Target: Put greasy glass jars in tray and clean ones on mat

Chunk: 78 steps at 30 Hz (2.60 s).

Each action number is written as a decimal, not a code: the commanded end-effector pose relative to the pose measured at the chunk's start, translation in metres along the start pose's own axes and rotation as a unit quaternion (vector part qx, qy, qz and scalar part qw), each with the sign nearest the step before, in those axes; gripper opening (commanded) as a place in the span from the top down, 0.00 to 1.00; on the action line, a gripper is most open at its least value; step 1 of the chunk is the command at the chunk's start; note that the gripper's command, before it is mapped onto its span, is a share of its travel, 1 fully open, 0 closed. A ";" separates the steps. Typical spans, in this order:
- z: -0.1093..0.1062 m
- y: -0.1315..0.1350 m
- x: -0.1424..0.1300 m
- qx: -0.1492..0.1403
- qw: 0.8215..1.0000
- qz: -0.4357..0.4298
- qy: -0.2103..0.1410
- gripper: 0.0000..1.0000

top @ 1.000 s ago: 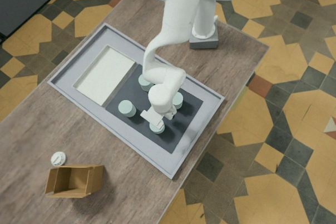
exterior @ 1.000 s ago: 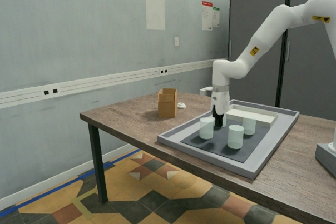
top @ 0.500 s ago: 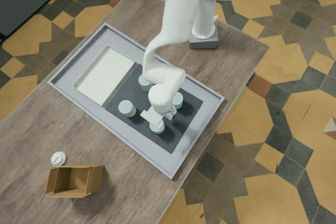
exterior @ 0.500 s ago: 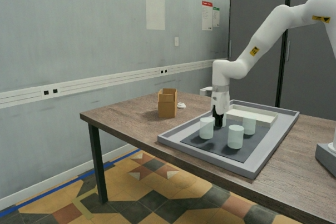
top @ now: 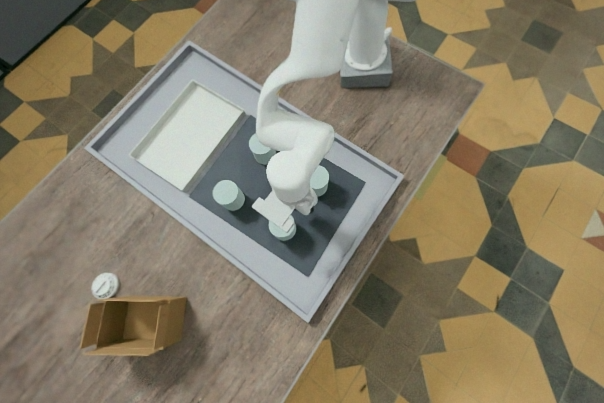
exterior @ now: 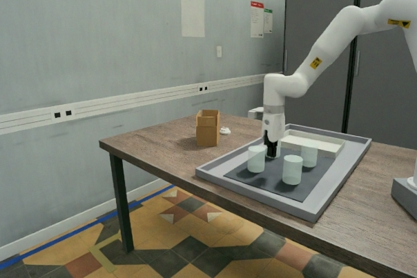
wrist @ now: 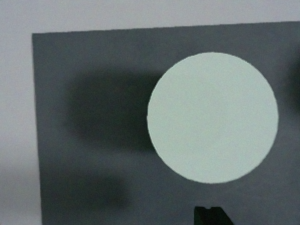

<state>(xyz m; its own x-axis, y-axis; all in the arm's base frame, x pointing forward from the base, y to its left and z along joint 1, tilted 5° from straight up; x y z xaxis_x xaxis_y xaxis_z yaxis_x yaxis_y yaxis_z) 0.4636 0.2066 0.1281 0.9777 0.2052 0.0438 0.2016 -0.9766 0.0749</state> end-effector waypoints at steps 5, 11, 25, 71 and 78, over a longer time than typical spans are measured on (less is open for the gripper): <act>-0.045 0.000 0.002 0.001 1.000 0.000 0.003 1.00; -0.076 0.000 0.001 0.001 1.000 0.000 0.003 1.00; -0.075 0.089 -0.010 0.001 1.000 0.000 0.003 1.00; 0.001 0.178 -0.021 0.001 1.000 0.000 0.003 1.00; 0.001 0.178 -0.023 0.001 1.000 0.000 0.003 1.00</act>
<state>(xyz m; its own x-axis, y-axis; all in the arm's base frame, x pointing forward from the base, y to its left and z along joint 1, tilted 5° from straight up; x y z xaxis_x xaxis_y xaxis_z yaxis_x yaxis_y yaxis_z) 0.4772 0.0282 0.1377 0.9776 0.2054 0.0469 0.2017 -0.9767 0.0727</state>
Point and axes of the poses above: the point where the finger pads meet when closed, its own z axis out along the fingers, its own y axis across the jaws, x = y × z, the point moved 8 cm from there along -z, back along the fingers, and after that the axes turned 1 degree about -z, right-handed, at the moved point
